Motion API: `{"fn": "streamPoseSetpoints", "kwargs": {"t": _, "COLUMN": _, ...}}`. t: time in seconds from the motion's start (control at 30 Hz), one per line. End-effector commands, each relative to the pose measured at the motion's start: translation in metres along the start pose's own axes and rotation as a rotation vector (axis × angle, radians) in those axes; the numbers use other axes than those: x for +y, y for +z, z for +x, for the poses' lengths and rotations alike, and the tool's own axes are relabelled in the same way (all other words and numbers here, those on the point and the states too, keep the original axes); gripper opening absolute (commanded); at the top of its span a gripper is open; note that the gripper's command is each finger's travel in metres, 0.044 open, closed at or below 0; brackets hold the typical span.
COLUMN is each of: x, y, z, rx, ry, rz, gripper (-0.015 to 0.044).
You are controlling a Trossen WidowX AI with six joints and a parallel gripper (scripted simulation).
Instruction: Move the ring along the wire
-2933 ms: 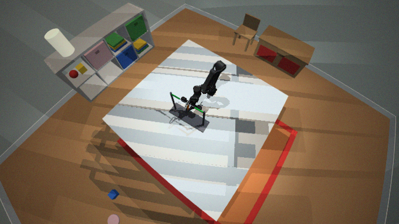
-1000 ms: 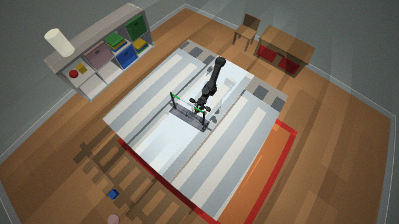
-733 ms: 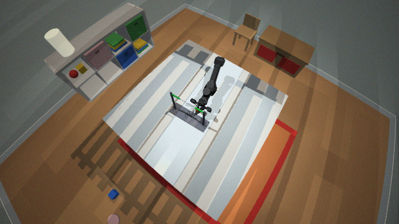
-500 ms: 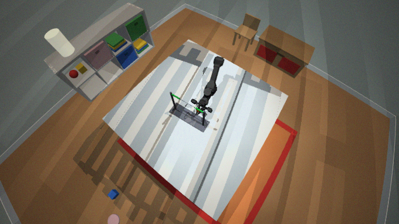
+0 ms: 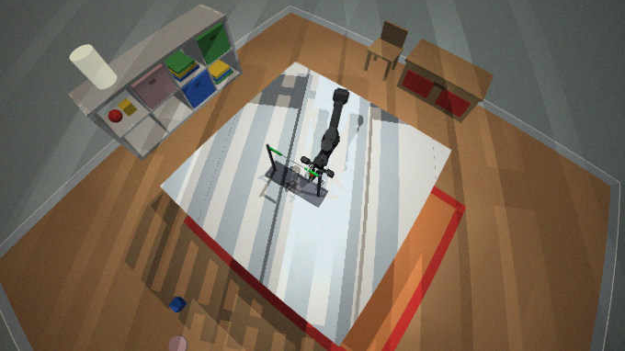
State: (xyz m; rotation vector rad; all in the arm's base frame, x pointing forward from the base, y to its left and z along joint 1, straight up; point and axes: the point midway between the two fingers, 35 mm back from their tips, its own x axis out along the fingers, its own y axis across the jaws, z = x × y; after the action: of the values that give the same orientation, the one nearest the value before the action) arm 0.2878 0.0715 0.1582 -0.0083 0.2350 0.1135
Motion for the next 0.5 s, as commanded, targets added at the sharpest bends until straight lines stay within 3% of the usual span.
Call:
{"fn": "streamPoseSetpoints", "kwargs": {"t": 0.0, "x": -0.001, "y": -0.008, "z": 0.001, "rx": 0.007, "ry": -0.007, "rz": 0.004, "gripper": -0.0150}}
{"fn": "streamPoseSetpoints", "kwargs": {"t": 0.47, "x": -0.001, "y": -0.020, "z": 0.004, "rx": 0.007, "ry": -0.007, "rz": 0.004, "gripper": -0.0150}}
